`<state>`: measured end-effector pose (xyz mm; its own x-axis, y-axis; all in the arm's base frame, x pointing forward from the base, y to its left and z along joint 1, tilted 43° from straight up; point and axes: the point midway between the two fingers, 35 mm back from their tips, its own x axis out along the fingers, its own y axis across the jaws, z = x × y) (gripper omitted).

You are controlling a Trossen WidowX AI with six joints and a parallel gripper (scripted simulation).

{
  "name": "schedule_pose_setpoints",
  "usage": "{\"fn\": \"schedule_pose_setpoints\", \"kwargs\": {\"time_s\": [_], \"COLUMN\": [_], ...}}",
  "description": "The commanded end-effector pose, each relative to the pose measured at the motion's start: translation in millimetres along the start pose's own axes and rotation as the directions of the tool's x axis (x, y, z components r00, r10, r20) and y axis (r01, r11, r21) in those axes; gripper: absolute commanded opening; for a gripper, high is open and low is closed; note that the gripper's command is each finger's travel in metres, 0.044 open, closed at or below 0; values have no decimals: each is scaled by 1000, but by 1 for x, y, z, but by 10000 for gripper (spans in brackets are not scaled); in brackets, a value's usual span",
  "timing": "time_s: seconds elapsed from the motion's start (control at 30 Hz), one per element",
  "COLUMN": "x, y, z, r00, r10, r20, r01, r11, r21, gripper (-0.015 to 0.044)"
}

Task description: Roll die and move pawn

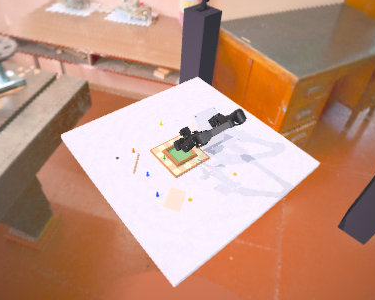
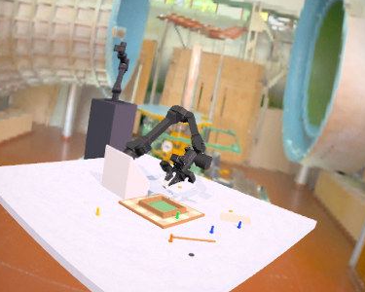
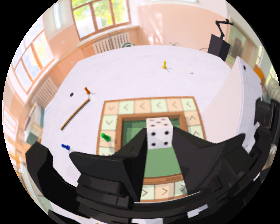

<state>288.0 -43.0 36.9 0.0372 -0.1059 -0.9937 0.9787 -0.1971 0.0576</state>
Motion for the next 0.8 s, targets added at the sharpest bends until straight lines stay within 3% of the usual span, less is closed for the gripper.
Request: {"fn": "schedule_pose_setpoints", "kwargs": {"time_s": [0.0,0.17,0.33,0.47,0.6,0.67,0.77], "x": [0,-24,-25,4,23,25,26], "y": [0,-2,-3,-7,-3,0,1], "z": [0,28,29,17,8,8,8], "r00": [1000,1000,1000,947,757,676,665], "r10": [0,4,-2,-85,-49,-5,1], "r20": [0,5,-8,-310,-651,-737,-747], "r01": [0,-4,2,72,33,0,-4], "r11": [1000,1000,1000,996,999,1000,1000], "r21": [0,-3,-5,-51,-37,-7,-2], "gripper": [184,315,440,440,440,440,440]}}
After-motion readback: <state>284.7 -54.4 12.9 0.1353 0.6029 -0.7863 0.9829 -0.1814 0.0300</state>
